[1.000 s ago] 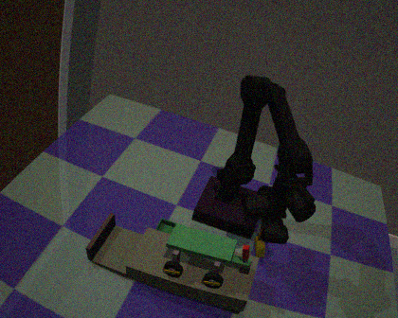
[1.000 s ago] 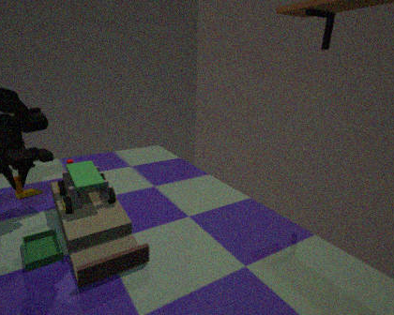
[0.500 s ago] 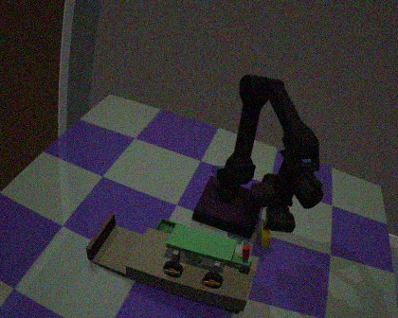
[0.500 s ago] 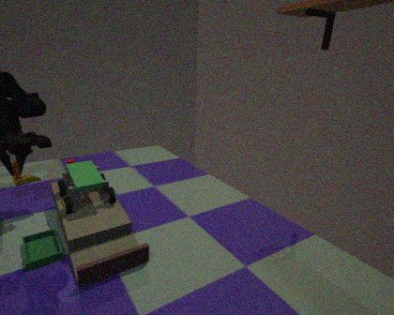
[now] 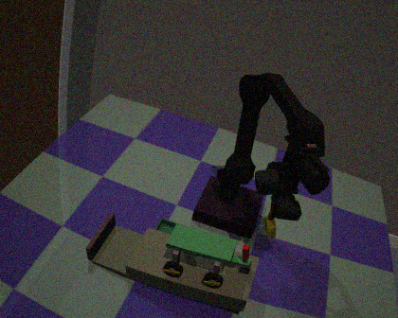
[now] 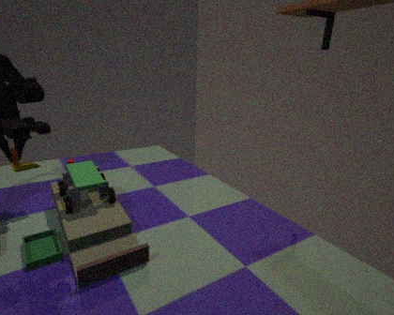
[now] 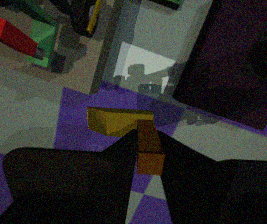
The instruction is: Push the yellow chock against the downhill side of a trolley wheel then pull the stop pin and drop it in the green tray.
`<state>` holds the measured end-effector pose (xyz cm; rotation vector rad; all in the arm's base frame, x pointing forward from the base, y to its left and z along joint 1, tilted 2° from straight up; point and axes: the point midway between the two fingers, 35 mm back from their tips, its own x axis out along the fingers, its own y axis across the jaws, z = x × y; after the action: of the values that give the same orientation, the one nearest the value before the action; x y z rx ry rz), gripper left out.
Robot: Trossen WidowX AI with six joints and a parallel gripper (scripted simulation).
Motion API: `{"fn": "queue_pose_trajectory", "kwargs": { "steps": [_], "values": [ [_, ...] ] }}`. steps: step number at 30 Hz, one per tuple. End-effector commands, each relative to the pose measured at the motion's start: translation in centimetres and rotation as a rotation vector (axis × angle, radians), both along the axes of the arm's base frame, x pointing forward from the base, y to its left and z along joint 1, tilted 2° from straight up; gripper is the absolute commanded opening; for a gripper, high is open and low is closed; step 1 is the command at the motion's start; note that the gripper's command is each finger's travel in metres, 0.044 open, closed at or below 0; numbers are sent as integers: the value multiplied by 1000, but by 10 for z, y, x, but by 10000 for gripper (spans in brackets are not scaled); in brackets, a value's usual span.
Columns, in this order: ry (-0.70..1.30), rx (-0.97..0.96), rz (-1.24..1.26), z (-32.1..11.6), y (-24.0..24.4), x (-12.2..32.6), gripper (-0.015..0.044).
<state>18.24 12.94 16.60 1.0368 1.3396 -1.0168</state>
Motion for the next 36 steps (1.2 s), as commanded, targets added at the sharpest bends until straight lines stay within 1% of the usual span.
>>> {"fn": "queue_pose_trajectory", "kwargs": {
  "steps": [1, 5, 36],
  "values": [
    [-1, -7, 3, 3, -1, 0, 0],
    [-1, -5, 77, 3, -1, 0, 0],
    [-17, 11, 1131, 3, -1, 1, 0]
  ]
}}
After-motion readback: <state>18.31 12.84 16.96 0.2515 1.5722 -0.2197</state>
